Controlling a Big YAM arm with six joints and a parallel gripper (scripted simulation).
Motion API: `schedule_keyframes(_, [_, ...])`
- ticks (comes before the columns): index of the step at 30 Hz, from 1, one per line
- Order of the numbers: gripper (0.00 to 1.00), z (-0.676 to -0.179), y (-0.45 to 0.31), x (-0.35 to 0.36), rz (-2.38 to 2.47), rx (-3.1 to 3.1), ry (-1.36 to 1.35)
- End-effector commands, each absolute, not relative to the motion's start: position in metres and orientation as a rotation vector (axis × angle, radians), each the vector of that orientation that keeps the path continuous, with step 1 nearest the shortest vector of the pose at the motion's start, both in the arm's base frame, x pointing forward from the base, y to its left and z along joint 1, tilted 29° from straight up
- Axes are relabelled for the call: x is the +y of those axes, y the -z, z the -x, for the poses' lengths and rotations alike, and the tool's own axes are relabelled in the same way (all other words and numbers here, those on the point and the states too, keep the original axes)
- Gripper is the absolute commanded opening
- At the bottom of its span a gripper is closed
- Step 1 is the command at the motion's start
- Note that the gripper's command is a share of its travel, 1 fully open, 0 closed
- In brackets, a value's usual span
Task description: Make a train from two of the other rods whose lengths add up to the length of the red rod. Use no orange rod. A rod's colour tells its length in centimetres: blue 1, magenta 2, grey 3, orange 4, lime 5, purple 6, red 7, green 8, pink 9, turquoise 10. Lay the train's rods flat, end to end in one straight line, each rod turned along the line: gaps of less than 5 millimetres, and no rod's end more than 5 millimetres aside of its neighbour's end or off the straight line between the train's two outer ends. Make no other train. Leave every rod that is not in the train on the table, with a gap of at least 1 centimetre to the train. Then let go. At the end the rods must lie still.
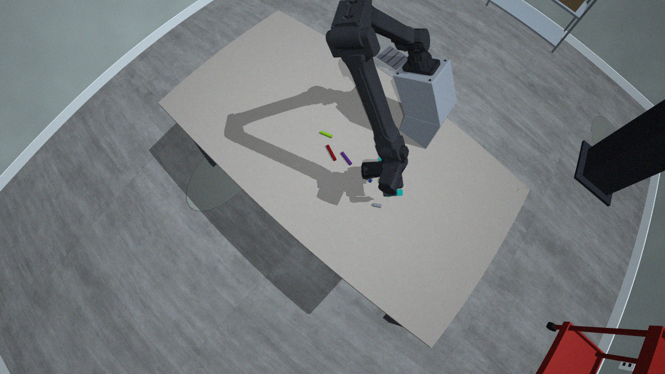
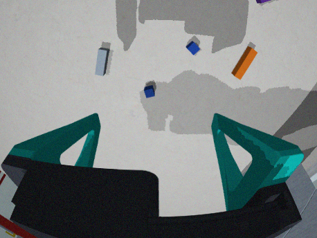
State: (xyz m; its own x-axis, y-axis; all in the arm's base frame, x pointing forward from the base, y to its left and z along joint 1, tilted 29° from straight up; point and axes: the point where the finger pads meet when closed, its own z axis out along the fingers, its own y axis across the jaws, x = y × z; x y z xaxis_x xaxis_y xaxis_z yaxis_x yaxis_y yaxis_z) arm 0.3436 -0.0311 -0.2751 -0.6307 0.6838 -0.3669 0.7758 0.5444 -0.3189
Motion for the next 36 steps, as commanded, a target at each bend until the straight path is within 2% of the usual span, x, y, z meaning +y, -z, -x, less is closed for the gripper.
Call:
schedule_keyframes(1, [1.0,-0.343,0.278,-0.033,-1.249,2.578,0.696])
schedule_keyframes(20, [1.0,-0.346,0.272,-0.037,-1.23,2.582,0.683])
schedule_keyframes(29, [1.0,-0.342,0.242,-0.082,-0.919,2.75,0.693])
schedule_keyframes(35, [1.0,-0.343,0.244,-0.071,-0.871,2.763,0.691])
schedule_keyframes(36, [1.0,-0.339,0.237,-0.092,-0.85,2.783,0.702])
